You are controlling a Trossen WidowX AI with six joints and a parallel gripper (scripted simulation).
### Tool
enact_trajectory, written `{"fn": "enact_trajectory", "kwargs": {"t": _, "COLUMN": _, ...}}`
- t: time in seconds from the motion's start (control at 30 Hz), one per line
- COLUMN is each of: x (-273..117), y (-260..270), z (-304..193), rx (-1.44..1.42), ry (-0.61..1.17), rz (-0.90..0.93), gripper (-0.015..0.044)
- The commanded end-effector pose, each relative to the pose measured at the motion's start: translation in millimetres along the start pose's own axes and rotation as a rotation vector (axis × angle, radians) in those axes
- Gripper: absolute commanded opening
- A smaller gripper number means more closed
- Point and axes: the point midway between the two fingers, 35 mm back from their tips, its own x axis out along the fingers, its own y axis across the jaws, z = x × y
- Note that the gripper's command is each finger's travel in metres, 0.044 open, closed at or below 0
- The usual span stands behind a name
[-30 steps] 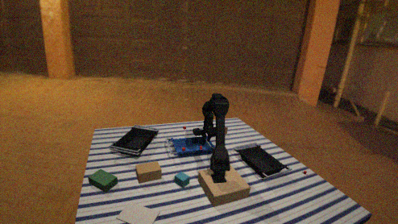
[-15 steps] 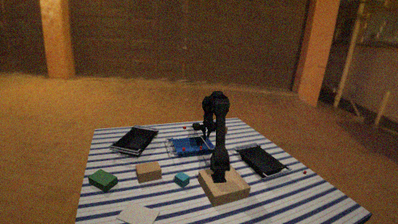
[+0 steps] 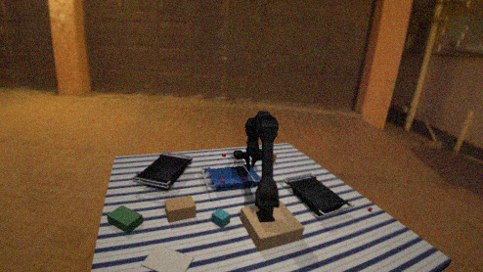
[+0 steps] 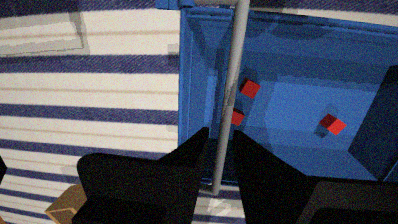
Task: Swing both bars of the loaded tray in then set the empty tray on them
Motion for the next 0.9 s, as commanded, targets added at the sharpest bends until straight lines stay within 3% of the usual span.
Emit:
{"fn": "enact_trajectory", "kwargs": {"t": 0.0, "x": 0, "y": 0, "z": 0, "rx": 0.0, "ry": 0.001, "rz": 0.0, "gripper": 0.0088}}
{"fn": "enact_trajectory", "kwargs": {"t": 0.37, "x": -6, "y": 0, "z": -2, "rx": 0.0, "ry": 0.004, "rz": 0.001, "gripper": 0.0088}}
{"fn": "enact_trajectory", "kwargs": {"t": 0.77, "x": -146, "y": -1, "z": 2, "rx": 0.0, "ry": 0.065, "rz": 0.012, "gripper": 0.0088}}
{"fn": "enact_trajectory", "kwargs": {"t": 0.8, "x": -118, "y": -1, "z": -5, "rx": -0.02, "ry": 0.053, "rz": 0.01, "gripper": 0.0088}}
{"fn": "enact_trajectory", "kwargs": {"t": 0.87, "x": -112, "y": -14, "z": -9, "rx": -0.178, "ry": 0.049, "rz": 0.011, "gripper": 0.0088}}
